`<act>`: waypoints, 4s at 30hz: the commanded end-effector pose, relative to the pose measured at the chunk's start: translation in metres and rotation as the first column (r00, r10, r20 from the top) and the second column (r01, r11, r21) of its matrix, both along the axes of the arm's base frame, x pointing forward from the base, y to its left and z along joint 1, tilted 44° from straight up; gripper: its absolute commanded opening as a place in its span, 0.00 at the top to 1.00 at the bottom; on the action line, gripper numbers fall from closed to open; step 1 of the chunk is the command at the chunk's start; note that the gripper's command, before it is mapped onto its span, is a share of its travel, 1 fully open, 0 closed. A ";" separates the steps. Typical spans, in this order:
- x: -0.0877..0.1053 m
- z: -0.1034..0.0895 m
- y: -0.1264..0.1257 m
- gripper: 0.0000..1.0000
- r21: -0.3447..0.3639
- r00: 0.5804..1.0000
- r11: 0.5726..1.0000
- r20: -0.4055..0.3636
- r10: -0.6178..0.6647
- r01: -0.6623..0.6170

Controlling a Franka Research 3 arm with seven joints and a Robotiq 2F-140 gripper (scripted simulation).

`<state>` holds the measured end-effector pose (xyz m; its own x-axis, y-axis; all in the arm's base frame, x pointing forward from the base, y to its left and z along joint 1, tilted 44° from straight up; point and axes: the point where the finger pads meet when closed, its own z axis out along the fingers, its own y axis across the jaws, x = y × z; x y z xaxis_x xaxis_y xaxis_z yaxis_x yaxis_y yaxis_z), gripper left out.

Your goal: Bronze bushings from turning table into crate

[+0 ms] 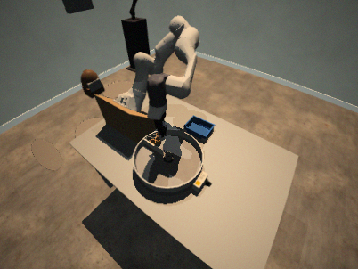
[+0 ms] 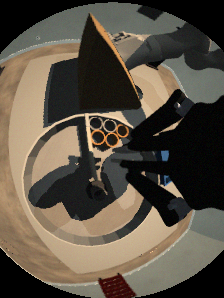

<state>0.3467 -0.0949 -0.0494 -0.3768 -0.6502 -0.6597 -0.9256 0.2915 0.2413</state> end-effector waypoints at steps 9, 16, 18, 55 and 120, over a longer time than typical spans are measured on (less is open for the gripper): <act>-0.023 0.006 0.006 0.90 -0.041 0.959 0.980 0.200 0.199 -0.195; -0.027 0.007 0.008 0.90 -0.047 0.949 0.975 0.222 0.222 -0.217; -0.027 0.007 0.008 0.90 -0.047 0.949 0.975 0.222 0.222 -0.217; -0.028 0.007 0.008 0.90 -0.047 0.949 0.975 0.222 0.222 -0.217; -0.028 -0.009 0.023 0.90 -0.047 0.949 0.975 0.222 0.222 -0.217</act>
